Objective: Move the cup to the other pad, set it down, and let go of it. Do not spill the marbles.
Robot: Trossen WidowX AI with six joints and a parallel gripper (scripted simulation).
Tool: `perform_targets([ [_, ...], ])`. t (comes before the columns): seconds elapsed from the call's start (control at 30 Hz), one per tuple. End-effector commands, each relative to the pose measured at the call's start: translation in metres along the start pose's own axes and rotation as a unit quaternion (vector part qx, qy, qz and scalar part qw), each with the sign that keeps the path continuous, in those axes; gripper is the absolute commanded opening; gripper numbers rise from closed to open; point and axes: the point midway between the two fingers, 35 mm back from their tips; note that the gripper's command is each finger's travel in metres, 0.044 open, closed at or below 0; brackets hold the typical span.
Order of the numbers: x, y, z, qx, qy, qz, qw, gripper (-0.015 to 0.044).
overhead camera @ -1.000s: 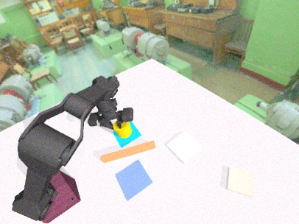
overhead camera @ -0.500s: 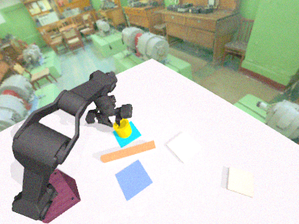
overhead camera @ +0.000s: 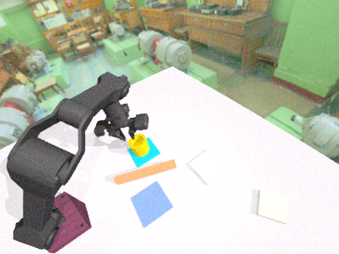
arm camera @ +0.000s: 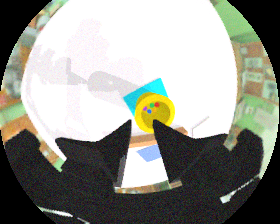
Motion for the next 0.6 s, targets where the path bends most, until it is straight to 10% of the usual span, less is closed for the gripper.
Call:
perform_targets([
  [0.0,0.0,0.005,0.0,-0.002,-0.003,-0.002,1.0,0.0147],
  [0.37,0.0,0.004,0.0,0.0,0.0,0.0,1.0,0.0435],
  [0.57,-0.001,0.023,-0.001,-0.001,-0.001,-0.001,1.0,0.044],
])
Point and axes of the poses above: the point midway between the two fingers, 35 mm back from their tips, its own y axis back along the fingers, its own z axis across the jaws, x = y × z, and after that the axes turned 1 degree about y, right-handed
